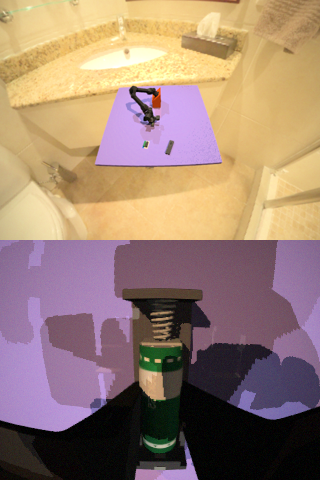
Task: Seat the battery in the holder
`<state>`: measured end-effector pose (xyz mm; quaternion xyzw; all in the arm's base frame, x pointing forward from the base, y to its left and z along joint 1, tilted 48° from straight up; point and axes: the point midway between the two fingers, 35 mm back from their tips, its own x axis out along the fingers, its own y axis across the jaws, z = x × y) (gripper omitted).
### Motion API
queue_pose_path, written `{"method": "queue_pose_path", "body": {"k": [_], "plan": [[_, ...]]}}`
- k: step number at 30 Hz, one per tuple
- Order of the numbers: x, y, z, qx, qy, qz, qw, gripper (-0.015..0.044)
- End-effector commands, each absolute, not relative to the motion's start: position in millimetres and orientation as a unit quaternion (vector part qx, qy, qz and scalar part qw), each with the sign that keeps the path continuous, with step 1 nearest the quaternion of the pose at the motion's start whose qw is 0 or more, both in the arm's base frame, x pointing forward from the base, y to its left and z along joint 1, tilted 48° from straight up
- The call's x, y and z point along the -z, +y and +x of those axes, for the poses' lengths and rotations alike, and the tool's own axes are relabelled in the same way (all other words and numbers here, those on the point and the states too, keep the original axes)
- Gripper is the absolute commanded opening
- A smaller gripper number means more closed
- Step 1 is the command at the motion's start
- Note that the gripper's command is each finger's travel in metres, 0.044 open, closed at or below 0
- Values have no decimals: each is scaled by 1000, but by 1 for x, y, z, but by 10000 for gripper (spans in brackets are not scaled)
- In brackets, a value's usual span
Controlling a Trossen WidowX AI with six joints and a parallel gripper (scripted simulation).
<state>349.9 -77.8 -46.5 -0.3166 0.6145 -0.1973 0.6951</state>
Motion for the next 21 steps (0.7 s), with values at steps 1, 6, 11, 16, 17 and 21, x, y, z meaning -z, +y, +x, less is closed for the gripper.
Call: {"method": "queue_pose_path", "body": {"k": [1, 6, 11, 16, 17, 21], "plan": [[46, -79, 347, 196, 615, -318, 695, 66], [46, -79, 347, 196, 614, -318, 695, 66], [46, -79, 347, 196, 614, -318, 696, 66], [47, -79, 347, 195, 614, -318, 696, 66], [47, -79, 347, 195, 614, -318, 696, 66], [47, -79, 347, 195, 614, -318, 696, 145]]}}
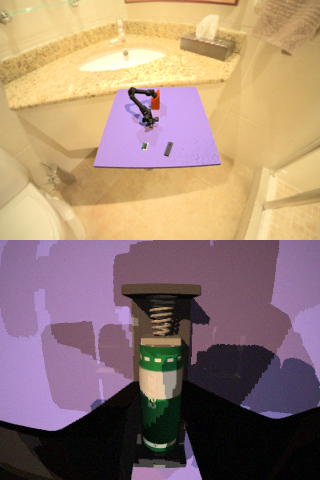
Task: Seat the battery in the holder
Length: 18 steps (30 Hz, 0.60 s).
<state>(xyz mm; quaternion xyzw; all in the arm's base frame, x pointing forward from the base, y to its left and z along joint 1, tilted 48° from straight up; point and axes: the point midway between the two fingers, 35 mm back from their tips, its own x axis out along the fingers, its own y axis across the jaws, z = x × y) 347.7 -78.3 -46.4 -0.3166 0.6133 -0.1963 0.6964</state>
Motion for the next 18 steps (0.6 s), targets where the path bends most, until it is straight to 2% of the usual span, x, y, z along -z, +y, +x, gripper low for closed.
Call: {"method": "queue_pose_path", "body": {"k": [1, 13, 18], "plan": [[47, -79, 347, 195, 614, -318, 696, 167], [36, -67, 346, 196, 613, -316, 697, 167], [19, -43, 343, 192, 615, -316, 697, 299]]}}
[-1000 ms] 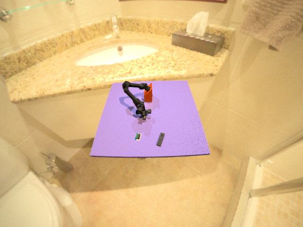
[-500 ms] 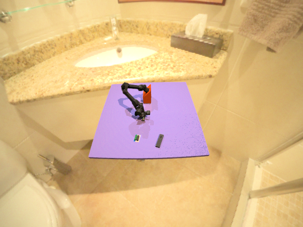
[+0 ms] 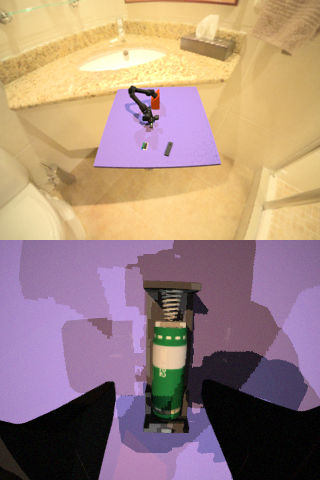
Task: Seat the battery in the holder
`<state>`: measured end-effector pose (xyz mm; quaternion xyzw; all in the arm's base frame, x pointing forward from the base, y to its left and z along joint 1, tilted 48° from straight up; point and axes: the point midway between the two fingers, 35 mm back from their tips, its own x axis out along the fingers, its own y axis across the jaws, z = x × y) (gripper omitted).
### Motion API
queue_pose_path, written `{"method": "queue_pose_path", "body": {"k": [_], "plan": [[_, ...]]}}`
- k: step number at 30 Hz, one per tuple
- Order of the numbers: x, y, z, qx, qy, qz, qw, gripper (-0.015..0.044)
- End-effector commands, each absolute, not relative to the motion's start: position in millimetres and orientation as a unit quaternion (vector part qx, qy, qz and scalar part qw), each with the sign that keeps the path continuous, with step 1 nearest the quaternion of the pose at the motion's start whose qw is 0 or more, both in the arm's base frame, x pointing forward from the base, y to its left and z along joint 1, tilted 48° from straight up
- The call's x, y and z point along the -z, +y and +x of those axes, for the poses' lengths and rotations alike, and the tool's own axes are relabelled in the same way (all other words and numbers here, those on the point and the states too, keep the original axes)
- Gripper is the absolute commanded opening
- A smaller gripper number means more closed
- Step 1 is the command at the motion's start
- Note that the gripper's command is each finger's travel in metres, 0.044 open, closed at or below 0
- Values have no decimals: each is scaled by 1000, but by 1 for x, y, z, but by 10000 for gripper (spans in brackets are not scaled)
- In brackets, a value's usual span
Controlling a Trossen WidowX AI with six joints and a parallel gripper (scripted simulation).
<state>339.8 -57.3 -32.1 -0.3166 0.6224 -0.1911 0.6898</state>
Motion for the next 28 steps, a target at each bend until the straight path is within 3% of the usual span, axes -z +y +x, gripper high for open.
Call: {"method": "queue_pose_path", "body": {"k": [1, 6, 28], "plan": [[12, -36, 341, 192, 615, -315, 697, 325], [-8, -11, 334, 195, 614, -315, 697, 440], [-8, -10, 334, 195, 614, -315, 697, 440]]}}
